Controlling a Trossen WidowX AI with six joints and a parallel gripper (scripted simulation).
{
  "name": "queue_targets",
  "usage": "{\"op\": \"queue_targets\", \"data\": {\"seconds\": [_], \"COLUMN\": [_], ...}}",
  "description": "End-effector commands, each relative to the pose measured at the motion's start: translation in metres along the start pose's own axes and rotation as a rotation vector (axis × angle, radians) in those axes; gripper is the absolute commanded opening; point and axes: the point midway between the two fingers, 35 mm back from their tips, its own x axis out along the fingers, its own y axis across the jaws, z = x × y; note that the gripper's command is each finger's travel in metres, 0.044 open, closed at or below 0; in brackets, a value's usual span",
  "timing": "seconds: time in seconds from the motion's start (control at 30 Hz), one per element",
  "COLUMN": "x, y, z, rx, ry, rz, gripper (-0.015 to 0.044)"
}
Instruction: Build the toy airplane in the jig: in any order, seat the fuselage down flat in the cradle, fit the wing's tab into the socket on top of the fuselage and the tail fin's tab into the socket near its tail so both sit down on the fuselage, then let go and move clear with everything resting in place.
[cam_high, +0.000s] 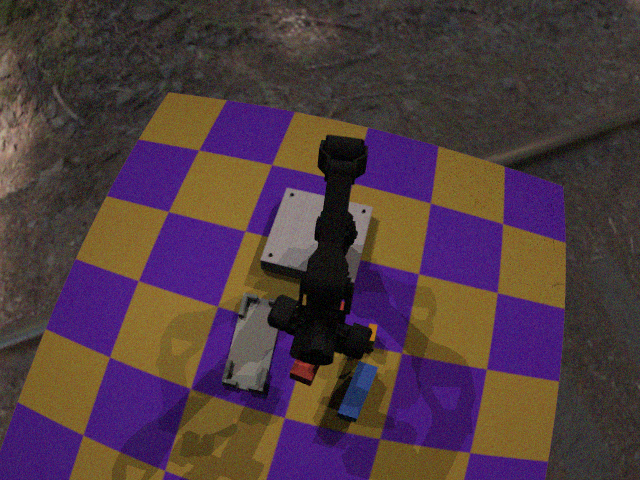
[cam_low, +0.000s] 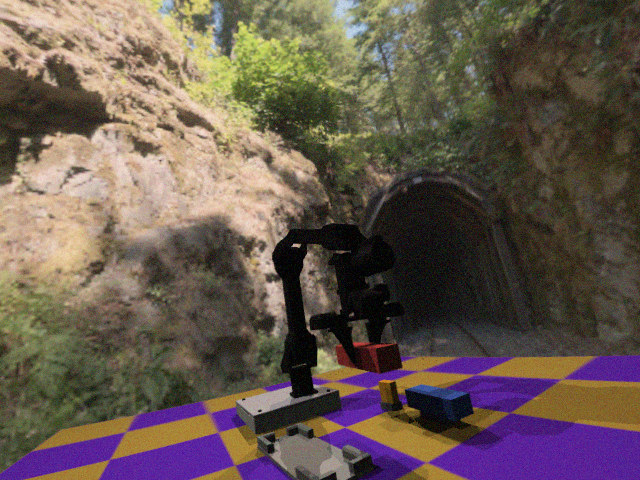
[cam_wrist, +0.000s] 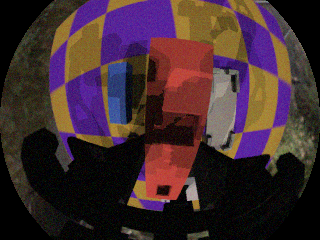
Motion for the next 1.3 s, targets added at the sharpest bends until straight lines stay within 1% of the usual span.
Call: {"op": "queue_targets", "data": {"seconds": [0.0, 0.23, 1.27], "x": [-0.011, -0.005, 0.036], "y": [0.000, -0.012, -0.101], "z": [-0.002, 0.004, 0.022], "rx": [0.006, -0.004, -0.075], "ry": [-0.006, -0.007, -0.008], "rz": [0.004, 0.003, -0.007], "gripper": [0.0000, 0.0000, 0.0000]}}
